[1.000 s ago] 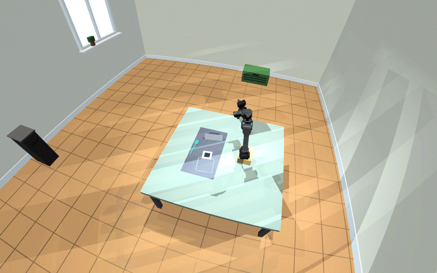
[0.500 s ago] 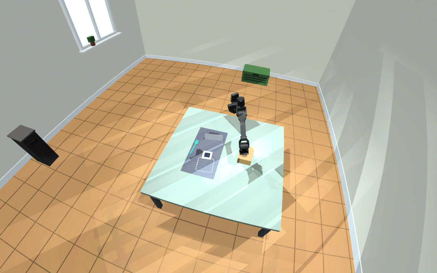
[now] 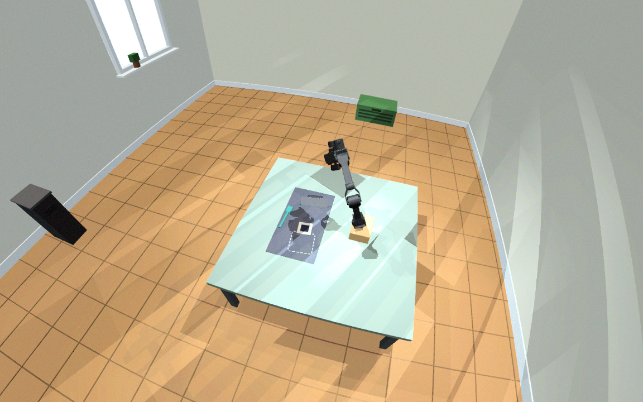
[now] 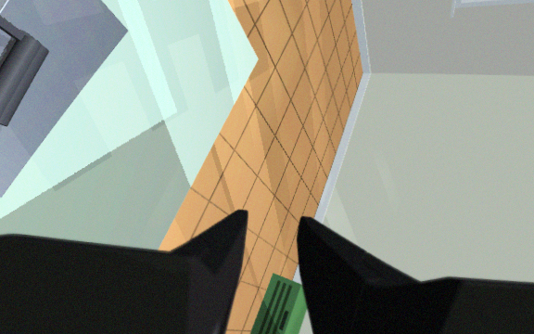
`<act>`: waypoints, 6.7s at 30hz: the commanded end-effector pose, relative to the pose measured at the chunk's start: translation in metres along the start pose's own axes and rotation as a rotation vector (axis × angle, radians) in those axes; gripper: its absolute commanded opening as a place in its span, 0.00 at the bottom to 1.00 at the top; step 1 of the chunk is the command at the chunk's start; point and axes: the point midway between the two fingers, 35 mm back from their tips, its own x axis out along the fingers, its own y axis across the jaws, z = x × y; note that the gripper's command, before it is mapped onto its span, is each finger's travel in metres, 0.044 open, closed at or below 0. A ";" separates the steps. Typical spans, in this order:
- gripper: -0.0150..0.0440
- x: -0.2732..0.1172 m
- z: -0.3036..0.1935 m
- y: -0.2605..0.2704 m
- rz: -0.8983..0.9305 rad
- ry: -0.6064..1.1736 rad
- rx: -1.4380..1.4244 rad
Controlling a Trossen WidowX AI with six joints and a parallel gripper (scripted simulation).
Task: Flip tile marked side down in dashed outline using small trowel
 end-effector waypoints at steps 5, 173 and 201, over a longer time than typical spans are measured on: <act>0.42 0.078 -0.006 0.045 0.228 0.017 0.111; 0.29 0.212 -0.029 0.297 0.928 0.326 0.437; 0.42 0.212 -0.029 0.297 0.928 0.326 0.437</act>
